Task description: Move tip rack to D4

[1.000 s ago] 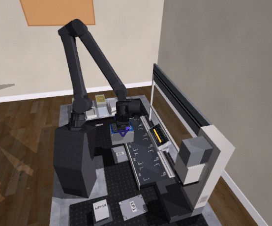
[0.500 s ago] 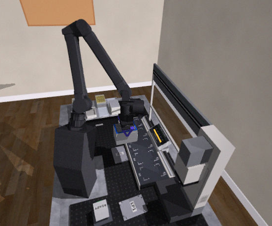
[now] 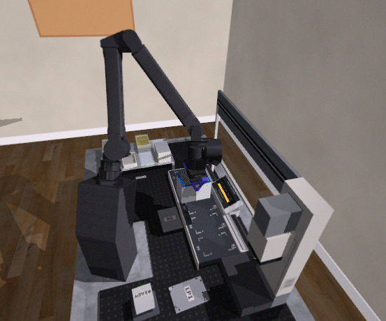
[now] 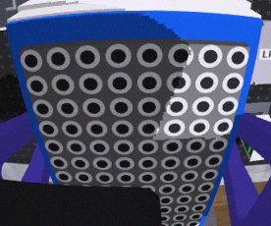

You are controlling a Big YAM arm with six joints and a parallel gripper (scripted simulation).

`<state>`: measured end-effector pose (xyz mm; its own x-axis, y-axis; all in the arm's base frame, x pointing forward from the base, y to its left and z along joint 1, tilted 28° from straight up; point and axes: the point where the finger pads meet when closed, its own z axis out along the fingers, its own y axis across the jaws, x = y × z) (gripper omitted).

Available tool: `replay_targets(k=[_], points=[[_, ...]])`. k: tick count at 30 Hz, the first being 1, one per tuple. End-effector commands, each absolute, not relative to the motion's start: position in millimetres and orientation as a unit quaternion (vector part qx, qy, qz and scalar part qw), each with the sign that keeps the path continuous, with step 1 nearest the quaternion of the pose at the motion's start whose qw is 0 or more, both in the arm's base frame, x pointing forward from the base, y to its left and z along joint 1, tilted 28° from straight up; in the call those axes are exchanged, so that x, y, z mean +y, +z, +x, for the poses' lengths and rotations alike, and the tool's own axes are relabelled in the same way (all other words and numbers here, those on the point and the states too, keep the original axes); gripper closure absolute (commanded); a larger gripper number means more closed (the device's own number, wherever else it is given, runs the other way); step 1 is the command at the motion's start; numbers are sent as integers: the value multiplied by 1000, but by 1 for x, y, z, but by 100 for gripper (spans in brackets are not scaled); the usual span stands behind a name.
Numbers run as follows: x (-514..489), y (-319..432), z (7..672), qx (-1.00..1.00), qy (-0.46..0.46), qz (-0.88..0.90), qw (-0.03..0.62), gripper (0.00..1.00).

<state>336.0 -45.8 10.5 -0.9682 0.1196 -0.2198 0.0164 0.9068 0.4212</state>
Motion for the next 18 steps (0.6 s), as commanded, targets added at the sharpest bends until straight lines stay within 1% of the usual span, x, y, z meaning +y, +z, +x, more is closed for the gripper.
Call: replay_targets(k=[1,10,12,13,14,18], points=[[-50,25,366,968,210,34,131,100],[-55,36,410,968,210,34,132,100],[-55,36,410,968,210,34,132,100],[-56,49,418,967,205,30,146,100],[-56,38,420,968,210,34,132,100],[-61,40,420,968,207,35,139,100]])
